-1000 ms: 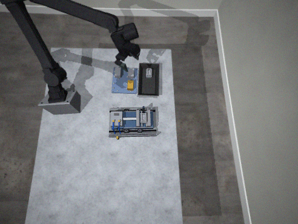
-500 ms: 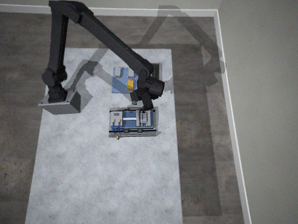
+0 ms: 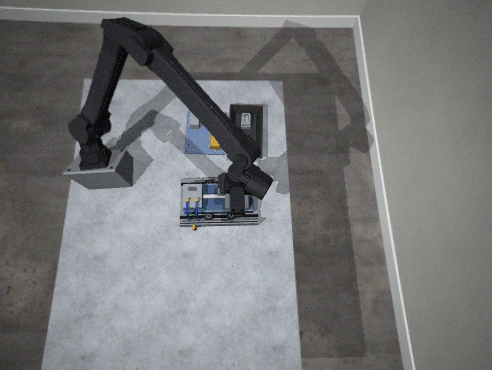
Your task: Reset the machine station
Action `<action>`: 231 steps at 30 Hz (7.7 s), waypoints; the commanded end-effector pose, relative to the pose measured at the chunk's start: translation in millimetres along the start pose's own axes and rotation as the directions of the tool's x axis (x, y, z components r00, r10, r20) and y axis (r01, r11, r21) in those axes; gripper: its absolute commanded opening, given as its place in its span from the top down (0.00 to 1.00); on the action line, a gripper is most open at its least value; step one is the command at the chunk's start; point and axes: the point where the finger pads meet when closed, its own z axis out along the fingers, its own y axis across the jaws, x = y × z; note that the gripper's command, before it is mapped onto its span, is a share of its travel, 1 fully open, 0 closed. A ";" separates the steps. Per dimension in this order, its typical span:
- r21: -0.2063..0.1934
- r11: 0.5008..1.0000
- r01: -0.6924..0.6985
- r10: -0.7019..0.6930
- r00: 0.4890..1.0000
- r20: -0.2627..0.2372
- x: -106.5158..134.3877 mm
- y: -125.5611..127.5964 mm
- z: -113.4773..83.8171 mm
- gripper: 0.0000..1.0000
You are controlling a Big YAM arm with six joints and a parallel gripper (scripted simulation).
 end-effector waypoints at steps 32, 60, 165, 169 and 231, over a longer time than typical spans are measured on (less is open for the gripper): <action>-0.020 0.999 0.028 -0.027 0.999 0.021 15.2 14.1 -18.5 1.00; -0.022 0.999 0.029 -0.028 0.999 0.022 15.0 14.8 -19.3 0.36; -0.012 1.000 0.020 -0.020 1.000 0.012 2.4 14.8 60.2 0.36; -0.012 1.000 0.020 -0.020 1.000 0.012 2.3 14.9 60.1 0.36; 0.004 1.000 0.003 -0.003 1.000 0.002 -1.1 7.2 63.7 0.36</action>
